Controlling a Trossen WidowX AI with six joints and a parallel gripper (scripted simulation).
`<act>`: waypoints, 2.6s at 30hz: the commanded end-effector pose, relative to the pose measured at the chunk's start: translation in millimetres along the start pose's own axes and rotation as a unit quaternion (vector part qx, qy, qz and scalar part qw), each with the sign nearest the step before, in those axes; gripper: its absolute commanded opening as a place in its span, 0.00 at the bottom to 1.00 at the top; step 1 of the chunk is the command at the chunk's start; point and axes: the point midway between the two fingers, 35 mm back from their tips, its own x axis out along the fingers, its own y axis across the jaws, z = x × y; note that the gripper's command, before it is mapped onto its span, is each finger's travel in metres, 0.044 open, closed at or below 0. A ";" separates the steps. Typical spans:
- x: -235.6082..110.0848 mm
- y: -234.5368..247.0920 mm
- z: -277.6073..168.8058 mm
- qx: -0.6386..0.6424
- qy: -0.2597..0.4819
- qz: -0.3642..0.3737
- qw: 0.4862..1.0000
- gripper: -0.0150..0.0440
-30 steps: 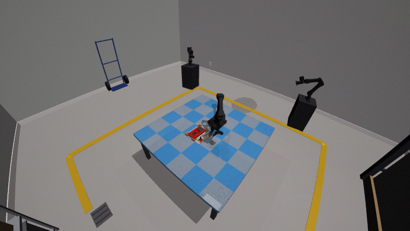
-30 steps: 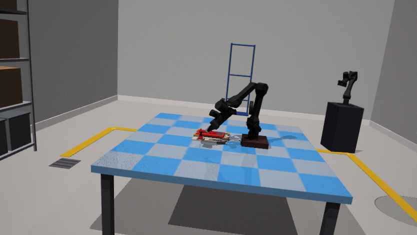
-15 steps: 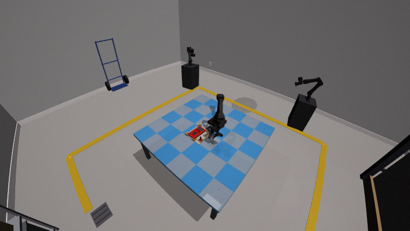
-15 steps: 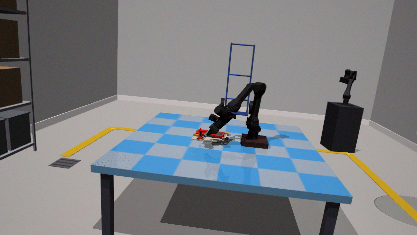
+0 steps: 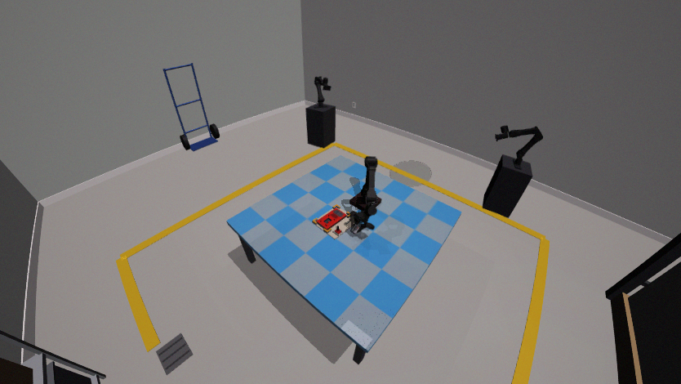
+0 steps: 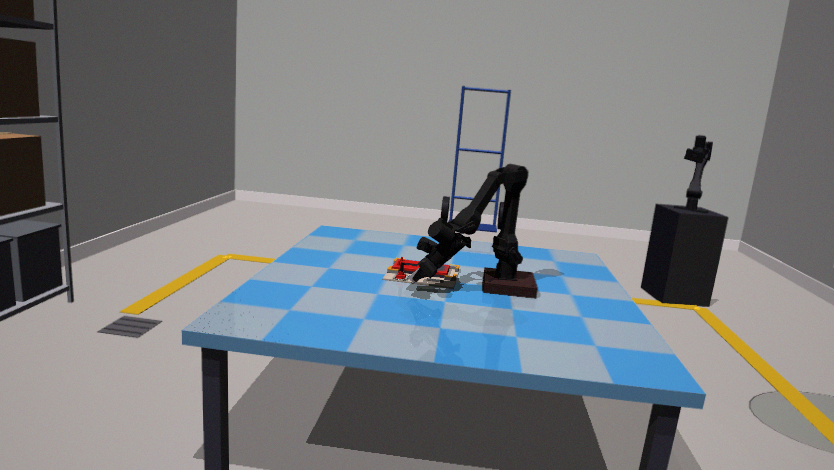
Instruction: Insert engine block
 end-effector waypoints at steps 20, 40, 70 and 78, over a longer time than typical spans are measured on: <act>23.7 0.2 -19.2 0.002 -0.006 0.000 1.000 0.34; 23.7 0.2 -19.2 0.002 -0.006 0.000 1.000 1.00; -17.5 2.8 -21.0 0.000 0.001 0.001 1.000 1.00; -16.3 3.7 -20.0 -0.059 0.013 0.000 0.998 1.00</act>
